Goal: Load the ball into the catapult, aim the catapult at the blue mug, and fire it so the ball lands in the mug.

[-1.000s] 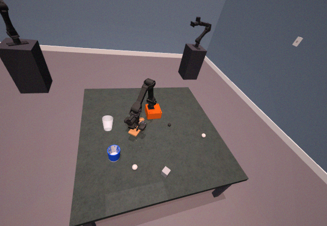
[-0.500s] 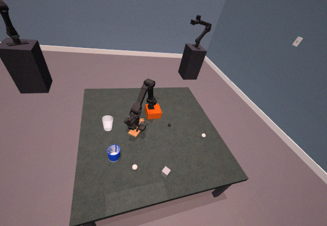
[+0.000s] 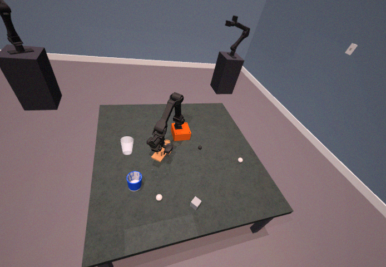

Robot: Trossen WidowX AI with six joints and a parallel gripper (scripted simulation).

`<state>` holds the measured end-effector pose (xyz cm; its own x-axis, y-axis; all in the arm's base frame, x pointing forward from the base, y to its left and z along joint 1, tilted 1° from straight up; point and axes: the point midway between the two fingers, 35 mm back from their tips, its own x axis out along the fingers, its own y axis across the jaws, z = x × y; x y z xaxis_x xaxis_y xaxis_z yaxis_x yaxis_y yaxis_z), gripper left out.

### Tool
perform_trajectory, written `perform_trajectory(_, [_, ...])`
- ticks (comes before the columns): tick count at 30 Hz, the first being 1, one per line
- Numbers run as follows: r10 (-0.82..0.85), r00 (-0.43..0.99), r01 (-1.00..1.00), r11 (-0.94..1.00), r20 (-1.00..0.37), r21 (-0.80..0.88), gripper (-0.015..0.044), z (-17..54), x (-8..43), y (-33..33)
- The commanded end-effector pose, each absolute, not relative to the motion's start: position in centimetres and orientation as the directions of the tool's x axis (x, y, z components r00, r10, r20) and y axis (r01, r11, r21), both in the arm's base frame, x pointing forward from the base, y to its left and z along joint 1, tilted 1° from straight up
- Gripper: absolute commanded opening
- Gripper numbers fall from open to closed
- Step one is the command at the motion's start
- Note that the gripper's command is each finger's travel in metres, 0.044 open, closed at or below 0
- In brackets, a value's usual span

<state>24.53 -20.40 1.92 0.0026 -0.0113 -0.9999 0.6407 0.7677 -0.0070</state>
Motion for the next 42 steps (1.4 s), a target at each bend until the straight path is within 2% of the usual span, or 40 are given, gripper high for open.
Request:
perform_trajectory(1, [-0.03, 0.026, 0.641, 0.768, -0.999, -0.007, 0.044, 7.9, 24.8, -20.6])
perform_trajectory(4, [-0.03, 0.026, 0.641, 0.768, -0.999, -0.007, 0.044, 10.3, 24.5, -20.3])
perform_trajectory(13, [-0.028, 0.027, 0.639, 0.769, -0.999, -0.004, 0.044, 9.8, 24.4, -20.2])
perform_trajectory(18, [-0.028, 0.027, 0.639, 0.769, -0.999, -0.004, 0.044, 5.3, 24.5, -20.4])
perform_trajectory(42, [-0.028, 0.027, 0.639, 0.769, -0.999, -0.004, 0.044, 2.2, 24.6, -20.5])
